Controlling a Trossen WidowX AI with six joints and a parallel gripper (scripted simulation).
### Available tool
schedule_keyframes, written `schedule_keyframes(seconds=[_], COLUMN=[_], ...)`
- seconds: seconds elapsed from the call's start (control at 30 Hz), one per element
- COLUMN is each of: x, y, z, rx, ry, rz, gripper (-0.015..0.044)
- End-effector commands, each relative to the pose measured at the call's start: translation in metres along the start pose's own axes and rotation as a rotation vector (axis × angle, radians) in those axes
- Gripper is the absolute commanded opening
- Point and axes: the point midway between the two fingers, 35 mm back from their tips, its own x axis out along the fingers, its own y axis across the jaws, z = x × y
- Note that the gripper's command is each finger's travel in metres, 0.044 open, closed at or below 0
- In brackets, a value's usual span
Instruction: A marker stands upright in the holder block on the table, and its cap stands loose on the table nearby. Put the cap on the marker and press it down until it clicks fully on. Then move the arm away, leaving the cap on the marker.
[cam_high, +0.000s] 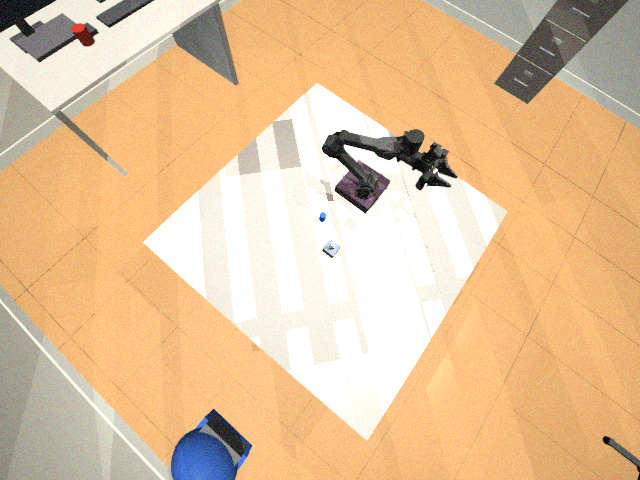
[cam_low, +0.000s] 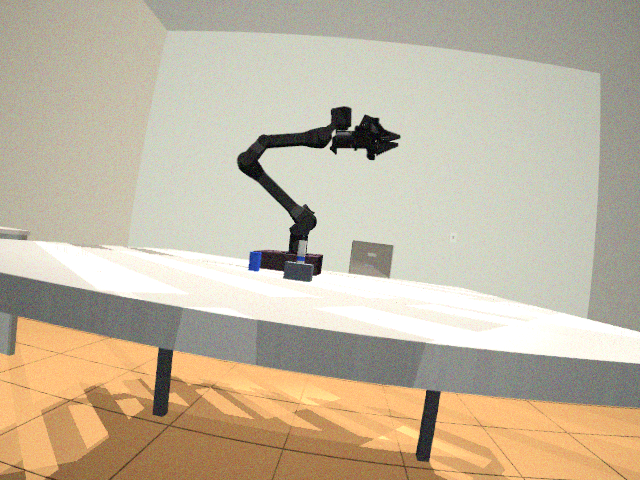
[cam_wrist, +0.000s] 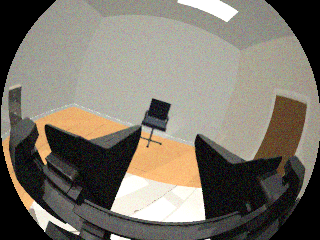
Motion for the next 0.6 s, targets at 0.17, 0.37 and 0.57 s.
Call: schedule_keyframes(seconds=[0.17, 0.37, 0.57], x=[0.012, -0.008, -0.057], y=[-0.079, -0.142, -0.198], z=[-0.072, -0.131, -0.187], rx=[-0.073, -0.066, 0.021], ry=[0.305, 0.575, 0.847], rz=[-0.274, -0.455, -0.629], gripper=[0.0252, 0.0252, 0.0252])
